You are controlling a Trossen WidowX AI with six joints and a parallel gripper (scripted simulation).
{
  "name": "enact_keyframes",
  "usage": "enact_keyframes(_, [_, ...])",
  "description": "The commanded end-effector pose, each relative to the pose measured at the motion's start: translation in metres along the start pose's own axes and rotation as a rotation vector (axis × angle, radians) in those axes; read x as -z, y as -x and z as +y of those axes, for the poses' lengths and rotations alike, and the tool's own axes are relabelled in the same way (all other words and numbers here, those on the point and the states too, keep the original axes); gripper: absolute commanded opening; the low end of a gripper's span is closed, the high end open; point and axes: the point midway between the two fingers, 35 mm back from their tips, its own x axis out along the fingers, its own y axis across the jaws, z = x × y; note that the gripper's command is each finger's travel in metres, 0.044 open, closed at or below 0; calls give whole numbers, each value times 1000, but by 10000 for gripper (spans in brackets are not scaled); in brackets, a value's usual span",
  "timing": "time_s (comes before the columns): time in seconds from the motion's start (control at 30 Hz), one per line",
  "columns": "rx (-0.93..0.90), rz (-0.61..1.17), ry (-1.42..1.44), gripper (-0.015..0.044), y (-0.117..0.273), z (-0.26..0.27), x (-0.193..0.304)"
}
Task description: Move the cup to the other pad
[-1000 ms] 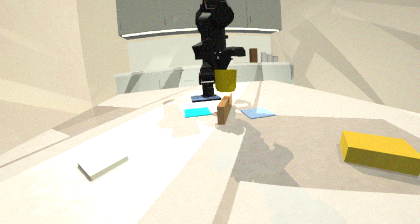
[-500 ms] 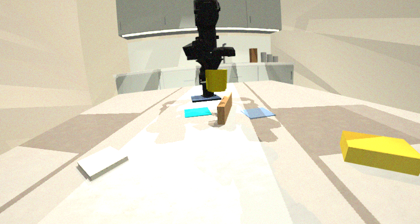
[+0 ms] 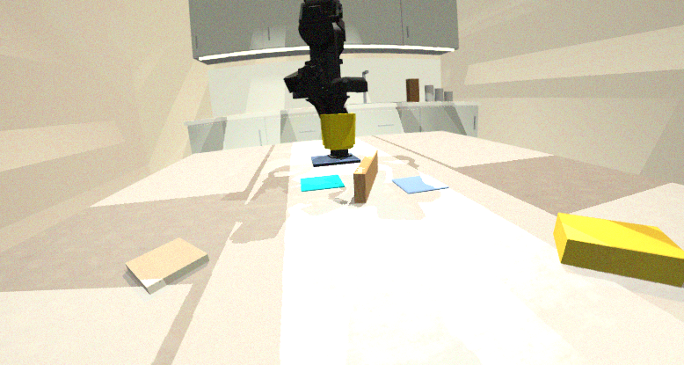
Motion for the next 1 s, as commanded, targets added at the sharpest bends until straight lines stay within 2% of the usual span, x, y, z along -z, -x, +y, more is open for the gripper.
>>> enact_keyframes(0.0, [-1,-7,5,0,2,-9,-4])
enact_keyframes(0.97, [2,-8,5,0,-1,-40,-24])
